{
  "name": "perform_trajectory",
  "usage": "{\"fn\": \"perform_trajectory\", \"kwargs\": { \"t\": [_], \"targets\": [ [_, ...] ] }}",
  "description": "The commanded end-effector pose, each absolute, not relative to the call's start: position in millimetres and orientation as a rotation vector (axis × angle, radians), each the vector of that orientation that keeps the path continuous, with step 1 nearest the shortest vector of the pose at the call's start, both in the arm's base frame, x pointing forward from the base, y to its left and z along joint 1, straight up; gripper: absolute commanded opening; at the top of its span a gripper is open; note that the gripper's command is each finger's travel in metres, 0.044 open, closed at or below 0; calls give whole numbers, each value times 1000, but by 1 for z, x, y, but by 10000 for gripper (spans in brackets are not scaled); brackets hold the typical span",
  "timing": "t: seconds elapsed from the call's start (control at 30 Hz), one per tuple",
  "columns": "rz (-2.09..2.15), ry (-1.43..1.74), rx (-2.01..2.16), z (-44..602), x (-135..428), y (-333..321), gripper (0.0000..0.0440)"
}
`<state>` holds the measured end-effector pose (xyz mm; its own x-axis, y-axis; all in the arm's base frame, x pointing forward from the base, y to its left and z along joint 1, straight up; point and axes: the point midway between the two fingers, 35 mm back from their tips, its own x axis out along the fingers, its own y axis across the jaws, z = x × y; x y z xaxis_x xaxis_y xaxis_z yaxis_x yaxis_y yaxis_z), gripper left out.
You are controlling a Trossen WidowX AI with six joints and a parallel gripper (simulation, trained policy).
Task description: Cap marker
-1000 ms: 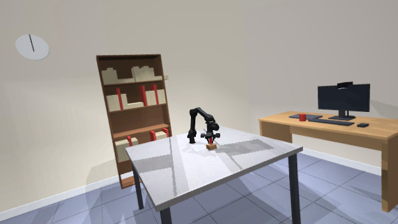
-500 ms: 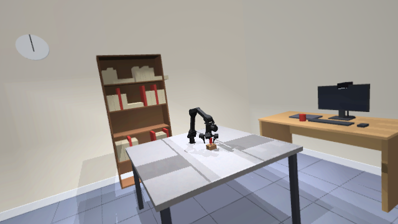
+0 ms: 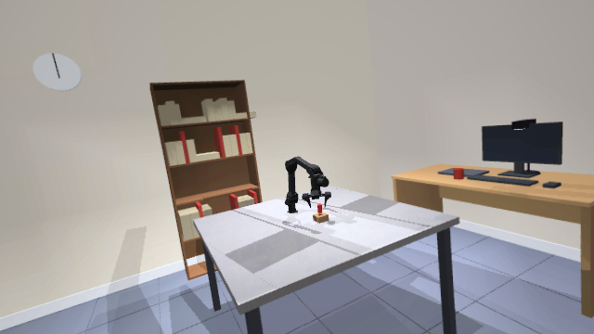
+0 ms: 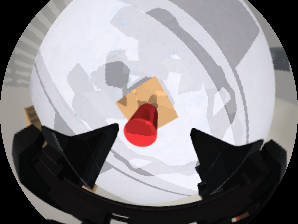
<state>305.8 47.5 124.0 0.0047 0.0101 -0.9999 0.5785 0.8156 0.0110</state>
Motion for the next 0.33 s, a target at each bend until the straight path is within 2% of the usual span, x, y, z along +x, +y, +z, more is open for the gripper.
{"fn": "perform_trajectory", "kwargs": {
  "t": [0.0,0.3],
  "targets": [
    [-454,1486,493,139,307,48,440],
    [-415,1447,492,159,306,46,435]
  ]
}}
